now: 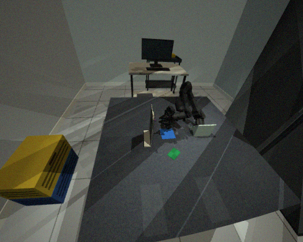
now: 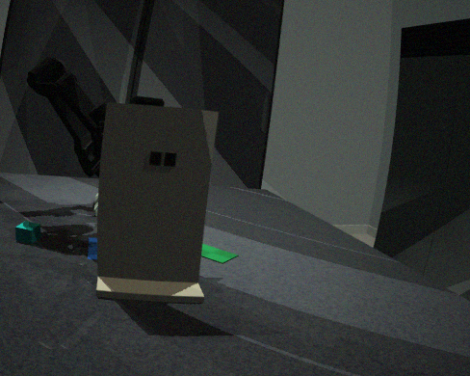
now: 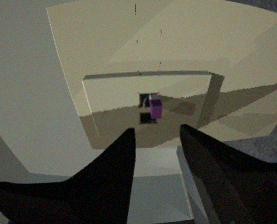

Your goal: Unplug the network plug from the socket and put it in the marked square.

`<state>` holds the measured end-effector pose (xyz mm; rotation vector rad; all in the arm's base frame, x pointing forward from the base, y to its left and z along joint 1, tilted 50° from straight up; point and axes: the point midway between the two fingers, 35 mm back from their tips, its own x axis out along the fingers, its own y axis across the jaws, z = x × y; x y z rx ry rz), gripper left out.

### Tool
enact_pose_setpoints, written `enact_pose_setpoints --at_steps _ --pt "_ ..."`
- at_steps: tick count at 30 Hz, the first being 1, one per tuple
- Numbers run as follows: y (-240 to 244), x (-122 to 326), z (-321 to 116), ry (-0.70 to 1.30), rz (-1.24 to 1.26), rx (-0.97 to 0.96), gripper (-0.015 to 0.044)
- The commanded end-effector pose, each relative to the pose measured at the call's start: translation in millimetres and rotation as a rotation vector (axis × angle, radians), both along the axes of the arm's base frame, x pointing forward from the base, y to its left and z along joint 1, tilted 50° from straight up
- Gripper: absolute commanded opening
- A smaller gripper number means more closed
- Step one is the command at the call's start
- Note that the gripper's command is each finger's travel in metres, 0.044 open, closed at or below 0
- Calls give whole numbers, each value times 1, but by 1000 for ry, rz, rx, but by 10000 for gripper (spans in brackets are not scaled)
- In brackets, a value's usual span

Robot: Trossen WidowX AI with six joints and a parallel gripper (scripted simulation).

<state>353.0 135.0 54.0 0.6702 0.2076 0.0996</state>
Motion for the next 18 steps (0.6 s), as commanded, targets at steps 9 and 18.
enact_pose_setpoints --at_steps 9,18 --pt "1 21 0 -3 14 23 156" --pt "-1 35 1 -8 20 36 156"
